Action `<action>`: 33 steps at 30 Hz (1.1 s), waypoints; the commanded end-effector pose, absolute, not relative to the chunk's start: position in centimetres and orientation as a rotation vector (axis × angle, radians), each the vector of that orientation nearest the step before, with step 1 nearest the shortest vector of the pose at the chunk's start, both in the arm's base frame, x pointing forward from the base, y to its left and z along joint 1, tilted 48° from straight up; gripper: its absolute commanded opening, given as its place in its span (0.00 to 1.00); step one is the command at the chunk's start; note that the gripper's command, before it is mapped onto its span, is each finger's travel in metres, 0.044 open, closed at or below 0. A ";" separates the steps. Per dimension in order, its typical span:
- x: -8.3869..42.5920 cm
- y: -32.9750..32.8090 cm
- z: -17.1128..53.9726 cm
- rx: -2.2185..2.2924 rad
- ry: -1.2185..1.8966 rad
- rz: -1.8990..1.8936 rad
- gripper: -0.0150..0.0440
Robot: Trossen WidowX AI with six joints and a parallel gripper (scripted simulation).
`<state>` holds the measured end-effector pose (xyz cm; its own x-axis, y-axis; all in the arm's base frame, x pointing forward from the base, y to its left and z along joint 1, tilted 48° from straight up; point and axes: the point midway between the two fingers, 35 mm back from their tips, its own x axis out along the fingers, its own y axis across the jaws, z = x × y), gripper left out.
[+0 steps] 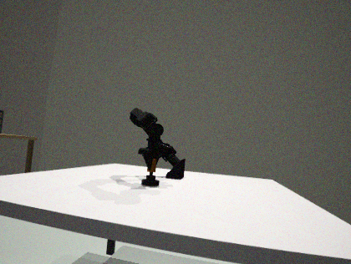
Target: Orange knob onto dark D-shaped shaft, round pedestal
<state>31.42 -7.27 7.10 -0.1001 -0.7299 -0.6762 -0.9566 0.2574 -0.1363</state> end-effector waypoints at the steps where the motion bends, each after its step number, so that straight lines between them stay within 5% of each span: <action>1: 31.9 -7.1 7.5 -1.614 1.879 0.574 0.25; 33: 31.8 -7.0 7.4 -1.725 1.873 0.759 0.25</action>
